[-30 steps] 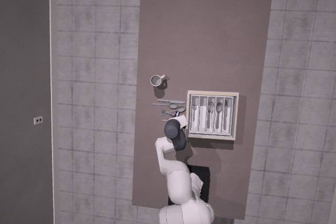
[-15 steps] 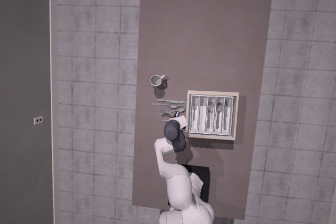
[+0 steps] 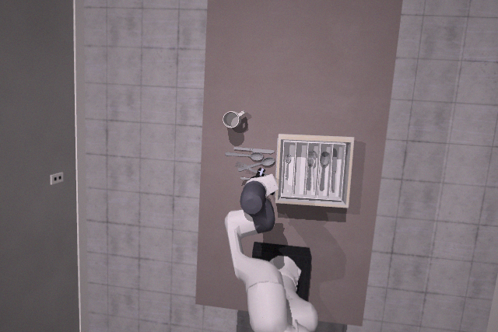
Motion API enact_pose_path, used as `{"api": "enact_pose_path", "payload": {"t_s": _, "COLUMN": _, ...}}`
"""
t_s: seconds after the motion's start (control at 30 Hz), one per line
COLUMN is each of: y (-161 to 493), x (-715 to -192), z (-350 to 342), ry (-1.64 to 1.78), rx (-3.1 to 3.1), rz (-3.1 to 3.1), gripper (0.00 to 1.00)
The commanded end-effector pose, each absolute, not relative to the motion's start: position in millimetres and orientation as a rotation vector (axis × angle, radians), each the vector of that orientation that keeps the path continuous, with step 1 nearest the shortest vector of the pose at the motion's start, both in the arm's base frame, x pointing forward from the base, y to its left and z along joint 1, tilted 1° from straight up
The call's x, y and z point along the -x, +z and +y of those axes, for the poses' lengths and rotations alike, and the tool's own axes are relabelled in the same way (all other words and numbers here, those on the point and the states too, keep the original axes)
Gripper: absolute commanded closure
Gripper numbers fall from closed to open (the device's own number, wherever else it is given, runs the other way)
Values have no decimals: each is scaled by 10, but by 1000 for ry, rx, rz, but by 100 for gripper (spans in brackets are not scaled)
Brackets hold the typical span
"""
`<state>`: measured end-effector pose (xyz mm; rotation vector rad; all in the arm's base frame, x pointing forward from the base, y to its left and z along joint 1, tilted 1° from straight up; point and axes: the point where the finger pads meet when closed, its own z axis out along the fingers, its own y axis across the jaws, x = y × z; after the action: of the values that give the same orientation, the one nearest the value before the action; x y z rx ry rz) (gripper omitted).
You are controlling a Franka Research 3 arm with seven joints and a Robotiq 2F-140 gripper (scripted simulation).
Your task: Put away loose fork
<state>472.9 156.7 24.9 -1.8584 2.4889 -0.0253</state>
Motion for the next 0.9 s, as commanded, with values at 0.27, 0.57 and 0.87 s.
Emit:
{"api": "enact_pose_path", "payload": {"t_s": 0.27, "y": 739, "x": -4635, "z": 1535, "ry": -8, "rx": 1889, "rz": 2500, "gripper": 86}}
{"api": "enact_pose_path", "payload": {"t_s": 0.57, "y": 1025, "x": -4632, "z": 1535, "ry": -8, "rx": 1889, "rz": 2500, "gripper": 86}}
{"api": "enact_pose_path", "payload": {"t_s": 0.87, "y": 1180, "x": -4630, "z": 1535, "ry": -8, "rx": 1889, "rz": 2500, "gripper": 86}}
